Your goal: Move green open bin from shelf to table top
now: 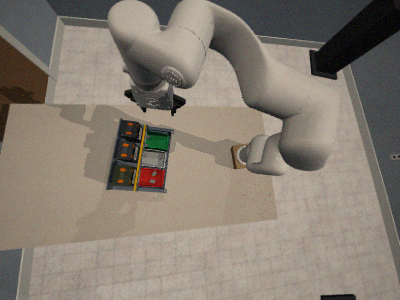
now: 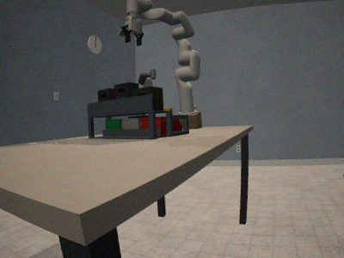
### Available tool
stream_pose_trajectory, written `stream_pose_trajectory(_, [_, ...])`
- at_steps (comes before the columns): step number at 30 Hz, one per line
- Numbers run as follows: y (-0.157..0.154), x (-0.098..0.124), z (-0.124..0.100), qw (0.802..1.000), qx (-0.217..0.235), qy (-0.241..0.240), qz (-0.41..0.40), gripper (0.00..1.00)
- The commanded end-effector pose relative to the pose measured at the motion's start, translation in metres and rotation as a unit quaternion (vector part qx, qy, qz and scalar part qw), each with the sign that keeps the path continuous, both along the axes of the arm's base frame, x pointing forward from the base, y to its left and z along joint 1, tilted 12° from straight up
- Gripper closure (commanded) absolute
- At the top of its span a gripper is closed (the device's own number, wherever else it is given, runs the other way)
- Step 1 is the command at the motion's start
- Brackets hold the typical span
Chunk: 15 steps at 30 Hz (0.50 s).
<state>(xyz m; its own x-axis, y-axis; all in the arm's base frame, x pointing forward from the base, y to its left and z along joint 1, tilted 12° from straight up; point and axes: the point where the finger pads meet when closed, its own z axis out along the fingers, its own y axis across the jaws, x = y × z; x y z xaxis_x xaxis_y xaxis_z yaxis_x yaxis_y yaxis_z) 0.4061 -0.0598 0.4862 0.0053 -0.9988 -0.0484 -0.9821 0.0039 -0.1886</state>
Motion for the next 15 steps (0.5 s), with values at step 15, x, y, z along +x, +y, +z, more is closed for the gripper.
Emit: stream_pose_trajectory(15, [0.002, 0.013, -0.050, 1.000, -0.002, -0.011, -0.001, 0.00])
